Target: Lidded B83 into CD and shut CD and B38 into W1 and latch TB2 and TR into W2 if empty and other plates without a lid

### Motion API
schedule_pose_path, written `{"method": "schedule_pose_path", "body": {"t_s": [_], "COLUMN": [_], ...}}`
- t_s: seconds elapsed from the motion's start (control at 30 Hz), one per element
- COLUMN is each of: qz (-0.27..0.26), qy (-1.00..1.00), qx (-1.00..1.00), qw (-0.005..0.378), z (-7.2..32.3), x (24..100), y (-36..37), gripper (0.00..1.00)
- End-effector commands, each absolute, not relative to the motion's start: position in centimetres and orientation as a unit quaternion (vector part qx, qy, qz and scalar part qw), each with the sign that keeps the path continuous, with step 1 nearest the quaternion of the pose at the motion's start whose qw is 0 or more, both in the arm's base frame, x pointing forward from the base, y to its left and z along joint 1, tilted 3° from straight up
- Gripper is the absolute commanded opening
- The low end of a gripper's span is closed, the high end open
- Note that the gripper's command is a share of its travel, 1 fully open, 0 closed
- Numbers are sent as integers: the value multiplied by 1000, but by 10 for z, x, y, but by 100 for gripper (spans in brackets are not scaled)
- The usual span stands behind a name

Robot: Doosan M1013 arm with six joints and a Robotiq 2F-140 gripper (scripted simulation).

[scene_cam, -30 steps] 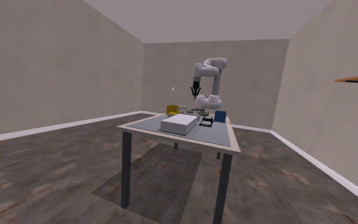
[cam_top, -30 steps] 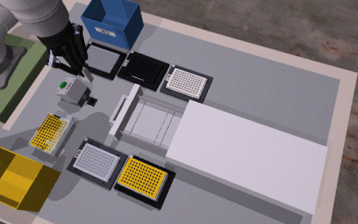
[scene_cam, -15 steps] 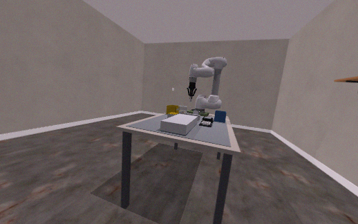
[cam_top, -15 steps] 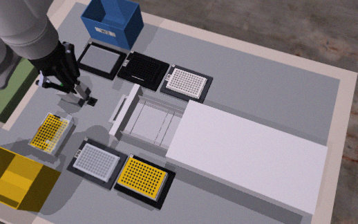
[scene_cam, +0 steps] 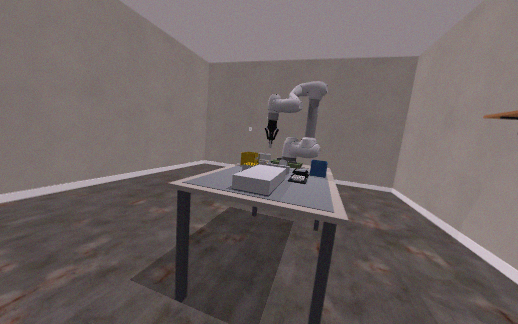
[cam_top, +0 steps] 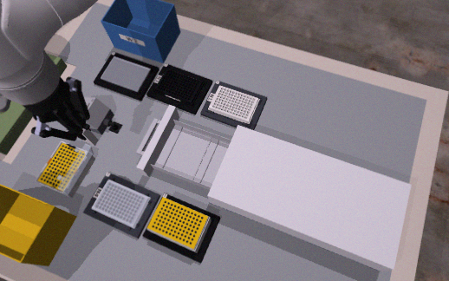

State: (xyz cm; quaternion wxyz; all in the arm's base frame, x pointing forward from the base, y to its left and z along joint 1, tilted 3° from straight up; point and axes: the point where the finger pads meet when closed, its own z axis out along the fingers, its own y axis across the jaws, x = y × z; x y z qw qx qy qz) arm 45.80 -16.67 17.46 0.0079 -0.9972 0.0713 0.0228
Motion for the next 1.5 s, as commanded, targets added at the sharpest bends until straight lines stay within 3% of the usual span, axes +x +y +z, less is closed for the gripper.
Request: {"method": "schedule_pose_path", "body": {"t_s": [0.0,0.43,1.47], "qz": [23,23,23], "qy": [71,71,71], "qx": [-997,-997,-997], "qw": [8,8,8], "z": [171,160,142], "x": [456,449,448], "y": [-182,-223,-223], "gripper": [0,0,0]}}
